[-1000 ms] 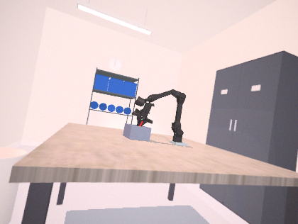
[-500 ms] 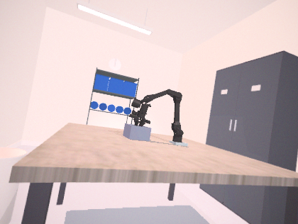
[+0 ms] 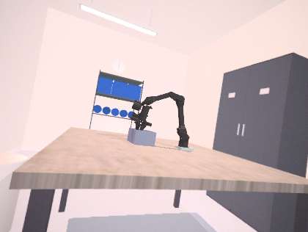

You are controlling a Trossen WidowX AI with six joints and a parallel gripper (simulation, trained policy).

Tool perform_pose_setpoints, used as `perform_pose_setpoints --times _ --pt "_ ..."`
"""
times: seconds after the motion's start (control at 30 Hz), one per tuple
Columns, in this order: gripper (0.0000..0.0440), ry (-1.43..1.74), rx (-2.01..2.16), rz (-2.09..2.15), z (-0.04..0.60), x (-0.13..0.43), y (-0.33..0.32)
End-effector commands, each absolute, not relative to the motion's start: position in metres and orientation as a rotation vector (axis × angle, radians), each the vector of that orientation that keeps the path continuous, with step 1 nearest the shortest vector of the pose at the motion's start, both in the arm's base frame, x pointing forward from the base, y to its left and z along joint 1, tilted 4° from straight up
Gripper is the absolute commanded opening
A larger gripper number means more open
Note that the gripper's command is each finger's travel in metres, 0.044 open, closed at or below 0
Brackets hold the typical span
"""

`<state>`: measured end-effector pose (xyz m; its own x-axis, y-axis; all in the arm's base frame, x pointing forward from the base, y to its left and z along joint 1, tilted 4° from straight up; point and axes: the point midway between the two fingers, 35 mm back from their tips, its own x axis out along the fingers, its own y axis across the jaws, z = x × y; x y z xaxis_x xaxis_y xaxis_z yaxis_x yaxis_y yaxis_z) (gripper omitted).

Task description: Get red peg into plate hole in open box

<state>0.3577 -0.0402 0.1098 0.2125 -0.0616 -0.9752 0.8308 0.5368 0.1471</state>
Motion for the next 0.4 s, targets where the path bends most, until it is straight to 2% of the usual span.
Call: perform_pose_setpoints --times 0.0,0.37 --pt "0.0132 1.224 0.79 -0.719 0.108 0.362 -0.043" --pt "0.0132 1.265 0.773 -0.728 0.105 0.368 -0.058"
